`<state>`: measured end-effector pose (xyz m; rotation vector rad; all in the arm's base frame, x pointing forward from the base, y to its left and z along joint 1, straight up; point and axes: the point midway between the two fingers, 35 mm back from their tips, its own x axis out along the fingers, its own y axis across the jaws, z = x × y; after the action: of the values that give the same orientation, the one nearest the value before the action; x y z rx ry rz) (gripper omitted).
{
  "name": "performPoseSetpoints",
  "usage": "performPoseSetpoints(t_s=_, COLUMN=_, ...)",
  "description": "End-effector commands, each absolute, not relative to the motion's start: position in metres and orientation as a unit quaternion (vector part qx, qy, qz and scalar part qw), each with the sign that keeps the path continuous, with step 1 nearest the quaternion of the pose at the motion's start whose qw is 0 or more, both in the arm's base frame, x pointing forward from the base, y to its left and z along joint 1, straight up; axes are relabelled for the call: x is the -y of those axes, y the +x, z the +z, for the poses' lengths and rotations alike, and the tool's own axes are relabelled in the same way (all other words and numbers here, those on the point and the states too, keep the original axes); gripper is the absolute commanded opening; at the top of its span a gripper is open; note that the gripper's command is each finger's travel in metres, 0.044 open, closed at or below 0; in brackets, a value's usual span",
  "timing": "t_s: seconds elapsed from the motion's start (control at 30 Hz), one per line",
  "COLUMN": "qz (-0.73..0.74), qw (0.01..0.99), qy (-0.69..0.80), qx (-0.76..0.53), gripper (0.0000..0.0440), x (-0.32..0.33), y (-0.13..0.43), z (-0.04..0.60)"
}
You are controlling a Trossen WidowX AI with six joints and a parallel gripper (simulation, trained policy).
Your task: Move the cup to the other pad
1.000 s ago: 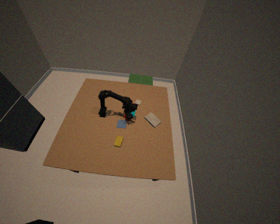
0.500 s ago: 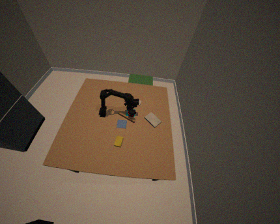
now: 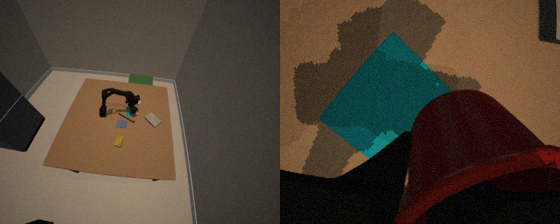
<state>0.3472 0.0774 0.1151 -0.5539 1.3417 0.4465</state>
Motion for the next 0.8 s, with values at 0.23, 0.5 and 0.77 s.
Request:
performPoseSetpoints(t_s=0.23, qz=0.211, qw=0.717, qy=-0.257, qx=-0.613, gripper=0.0000, x=-0.101, y=0.341, z=0.086)
performPoseSetpoints(t_s=0.5, qz=0.207, qw=0.714, qy=-0.260, qx=-0.616, gripper=0.0010, x=-0.104, y=0.334, z=0.066)
performPoseSetpoints(t_s=0.77, qz=0.207, qw=0.725, qy=-0.254, qx=-0.606, gripper=0.0066, x=-0.105, y=0.336, z=0.065)
